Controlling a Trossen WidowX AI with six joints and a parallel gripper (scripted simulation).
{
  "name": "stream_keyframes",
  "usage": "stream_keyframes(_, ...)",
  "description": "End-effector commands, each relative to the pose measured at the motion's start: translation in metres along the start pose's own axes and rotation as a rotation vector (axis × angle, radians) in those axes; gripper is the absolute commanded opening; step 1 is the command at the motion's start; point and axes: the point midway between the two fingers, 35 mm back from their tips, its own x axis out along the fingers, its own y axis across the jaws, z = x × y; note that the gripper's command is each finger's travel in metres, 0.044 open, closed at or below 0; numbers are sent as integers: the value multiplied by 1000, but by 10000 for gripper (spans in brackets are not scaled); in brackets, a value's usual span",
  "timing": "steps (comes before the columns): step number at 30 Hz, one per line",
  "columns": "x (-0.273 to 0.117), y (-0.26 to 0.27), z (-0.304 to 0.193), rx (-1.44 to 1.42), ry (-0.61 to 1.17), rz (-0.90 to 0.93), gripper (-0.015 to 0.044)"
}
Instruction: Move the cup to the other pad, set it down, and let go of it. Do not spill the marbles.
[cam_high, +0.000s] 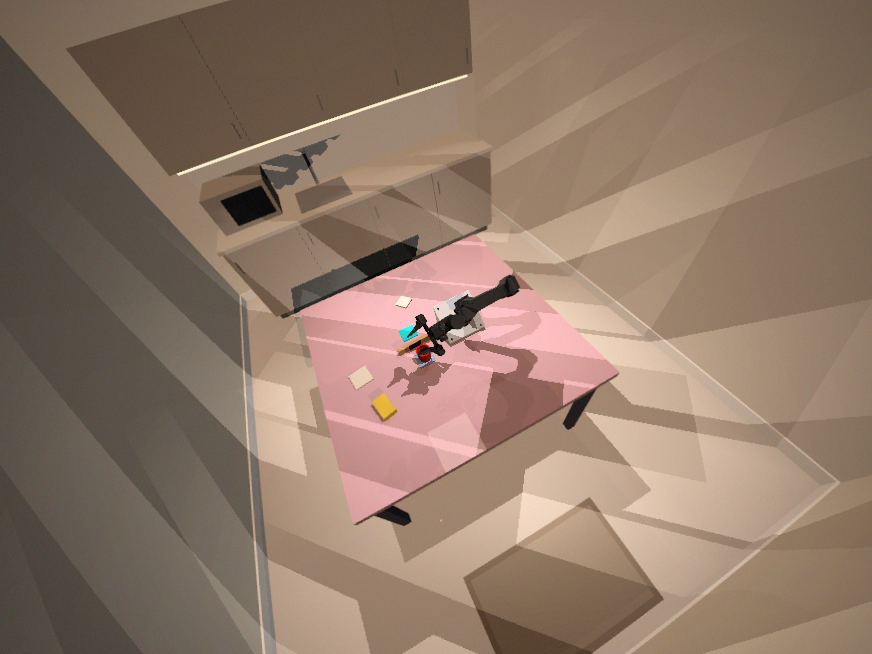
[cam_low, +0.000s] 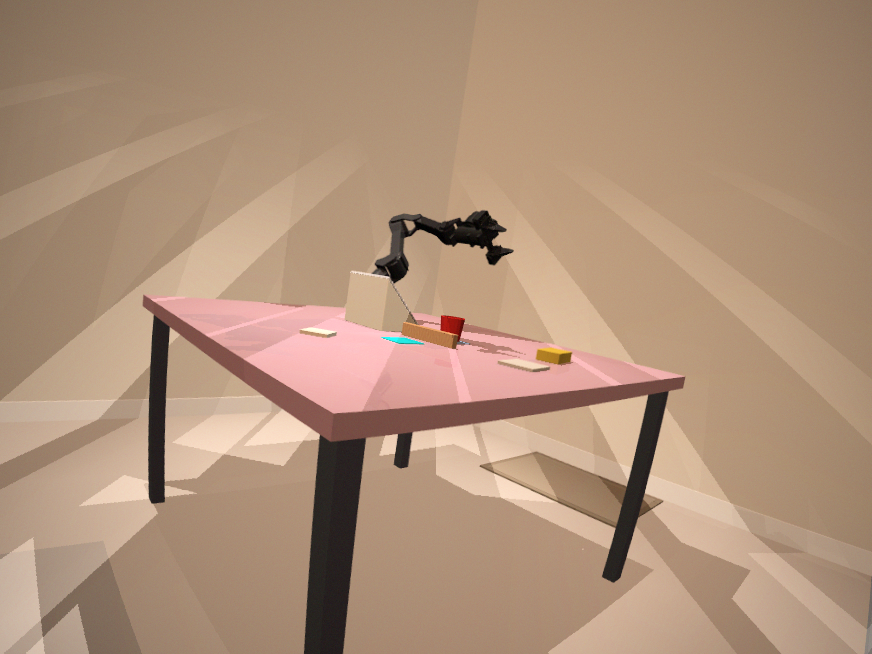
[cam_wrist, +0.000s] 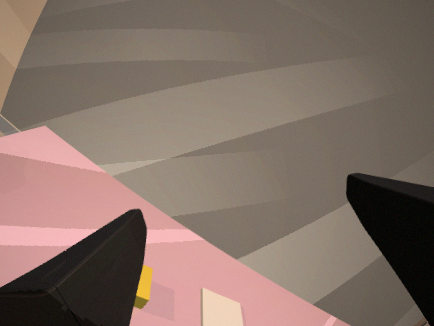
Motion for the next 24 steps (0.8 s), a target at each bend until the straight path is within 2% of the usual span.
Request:
stream_keyframes(1, 2, 0, -3, 8, 15, 4, 374)
stream_keyframes(3, 12, 2, -30, 77, 138, 31, 321)
stream_keyframes(6, 24, 4, -92, 269, 431, 62, 242)
stream_keyframes(10, 18, 7, -154, 526, 756, 41, 148)
stream_keyframes(16, -19, 17, -228, 1034, 1276, -132, 148)
stream_keyframes(20, -50, 27, -252, 1446, 1618, -372, 148)
stream_keyframes(22, -60, 33, -252, 1577, 1714, -467, 148)
stream_keyframes(24, -61, 34, -252, 1595, 1727, -481, 148)
